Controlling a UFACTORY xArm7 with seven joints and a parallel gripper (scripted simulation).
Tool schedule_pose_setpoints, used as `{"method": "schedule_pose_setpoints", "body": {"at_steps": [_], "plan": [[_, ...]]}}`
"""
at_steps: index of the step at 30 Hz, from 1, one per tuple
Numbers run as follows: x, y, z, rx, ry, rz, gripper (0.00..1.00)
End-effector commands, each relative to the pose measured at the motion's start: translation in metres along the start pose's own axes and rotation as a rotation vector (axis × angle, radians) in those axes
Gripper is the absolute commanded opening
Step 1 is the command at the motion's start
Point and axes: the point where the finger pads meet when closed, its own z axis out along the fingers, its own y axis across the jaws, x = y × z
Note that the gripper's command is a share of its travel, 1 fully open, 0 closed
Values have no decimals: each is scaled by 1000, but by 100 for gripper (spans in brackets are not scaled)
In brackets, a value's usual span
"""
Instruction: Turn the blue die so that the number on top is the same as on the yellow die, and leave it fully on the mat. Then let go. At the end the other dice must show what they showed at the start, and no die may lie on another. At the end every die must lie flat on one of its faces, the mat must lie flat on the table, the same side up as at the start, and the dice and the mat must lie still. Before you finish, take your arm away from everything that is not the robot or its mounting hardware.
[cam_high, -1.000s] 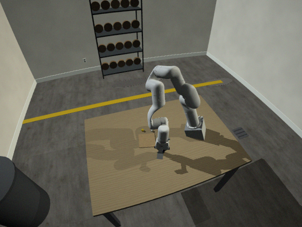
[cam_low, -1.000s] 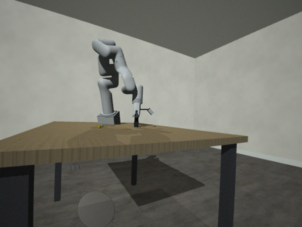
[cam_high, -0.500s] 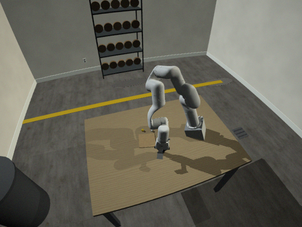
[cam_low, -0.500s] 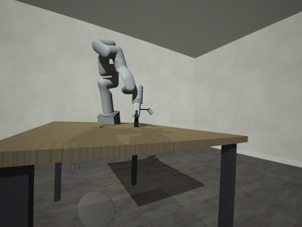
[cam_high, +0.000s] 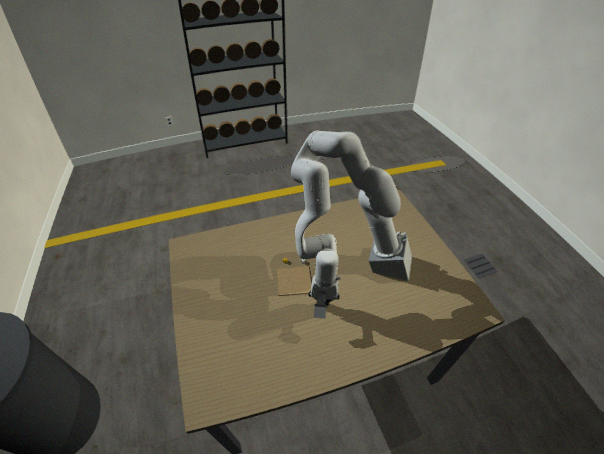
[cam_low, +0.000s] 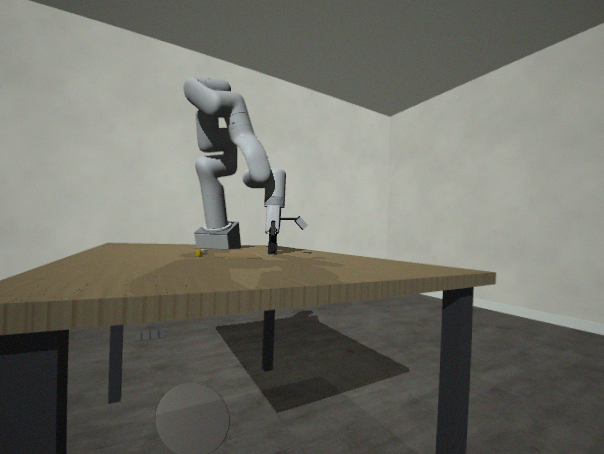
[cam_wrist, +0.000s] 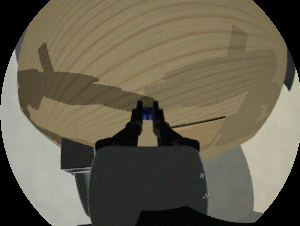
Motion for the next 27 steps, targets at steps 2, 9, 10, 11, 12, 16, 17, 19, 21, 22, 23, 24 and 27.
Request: {"method": "schedule_pose_setpoints", "body": {"at_steps": [2, 9, 10, 11, 12, 16, 17, 19, 21, 22, 23, 24, 27], "plan": [[1, 1, -4, -2, 3, 0, 11], [1, 1, -32, -2, 3, 0, 11], [1, 1, -37, -2, 3, 0, 11], [1, 1, -43, -2, 3, 0, 11], [1, 1, -49, -2, 3, 0, 11], [1, 1, -66, -2, 3, 0, 11], [1, 1, -66, -2, 3, 0, 11], [1, 1, -78, -2, 3, 0, 11], [1, 1, -87, -2, 3, 0, 11], [1, 0, -91, -2, 3, 0, 11], [1, 0, -95, -2, 3, 0, 11], [1, 0, -97, -2, 3, 0, 11], [1, 0, -100, -2, 3, 0, 11]]}}
